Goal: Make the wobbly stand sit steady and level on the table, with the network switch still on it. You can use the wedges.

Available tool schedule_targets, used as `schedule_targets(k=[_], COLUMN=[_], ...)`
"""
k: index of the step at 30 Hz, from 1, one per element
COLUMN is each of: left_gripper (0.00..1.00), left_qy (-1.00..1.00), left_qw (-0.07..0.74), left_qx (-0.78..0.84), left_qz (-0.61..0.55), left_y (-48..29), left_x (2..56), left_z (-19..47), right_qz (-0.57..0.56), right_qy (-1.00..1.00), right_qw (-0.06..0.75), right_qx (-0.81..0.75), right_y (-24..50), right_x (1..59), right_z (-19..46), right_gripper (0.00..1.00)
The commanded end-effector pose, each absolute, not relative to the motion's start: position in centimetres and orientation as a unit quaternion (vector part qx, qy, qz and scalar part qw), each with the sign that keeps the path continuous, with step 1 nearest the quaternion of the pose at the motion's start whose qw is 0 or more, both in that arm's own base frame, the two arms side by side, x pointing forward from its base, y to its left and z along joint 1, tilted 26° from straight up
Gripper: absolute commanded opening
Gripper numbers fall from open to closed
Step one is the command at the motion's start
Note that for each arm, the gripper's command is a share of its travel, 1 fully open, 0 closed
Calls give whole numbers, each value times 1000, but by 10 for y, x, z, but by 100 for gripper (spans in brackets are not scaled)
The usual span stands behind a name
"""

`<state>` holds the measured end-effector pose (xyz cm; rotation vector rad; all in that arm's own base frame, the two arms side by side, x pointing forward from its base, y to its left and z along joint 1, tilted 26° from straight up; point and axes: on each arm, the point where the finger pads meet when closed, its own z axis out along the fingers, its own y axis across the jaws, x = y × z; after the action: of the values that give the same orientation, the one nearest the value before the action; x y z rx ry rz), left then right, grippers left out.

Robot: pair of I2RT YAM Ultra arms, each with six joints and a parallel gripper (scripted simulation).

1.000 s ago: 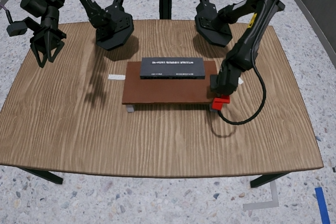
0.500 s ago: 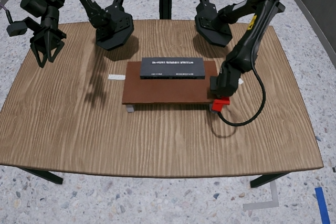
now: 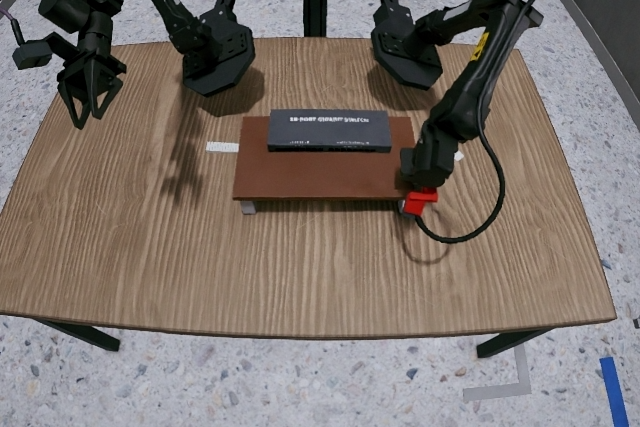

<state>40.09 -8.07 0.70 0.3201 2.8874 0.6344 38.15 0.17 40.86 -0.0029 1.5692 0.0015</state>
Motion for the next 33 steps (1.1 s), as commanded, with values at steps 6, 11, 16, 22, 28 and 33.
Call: schedule_targets(k=[6,11,16,22,28,33], left_gripper=[0,0,0,0,0,0], left_qy=[966,967,967,967,967,967], left_qw=[100,100,100,100,100,100], left_qx=[118,118,117,117,117,117], left_qz=[206,205,205,205,205,205], left_y=[-94,-94,-94,-94,-94,-94], left_x=[409,409,409,409,409,409], left_z=[8,7,7,7,7,7], right_qz=[4,4,4,-18,-45,-63], right_qy=[686,686,686,763,771,829], right_qw=[727,727,727,646,635,555], right_qx=[-10,-10,-10,-12,-30,-32], right_y=[8,8,8,-9,-26,-54], right_x=[373,373,373,396,404,405], right_z=[427,427,427,346,326,252], right_gripper=[0,0,0,0,0,0])
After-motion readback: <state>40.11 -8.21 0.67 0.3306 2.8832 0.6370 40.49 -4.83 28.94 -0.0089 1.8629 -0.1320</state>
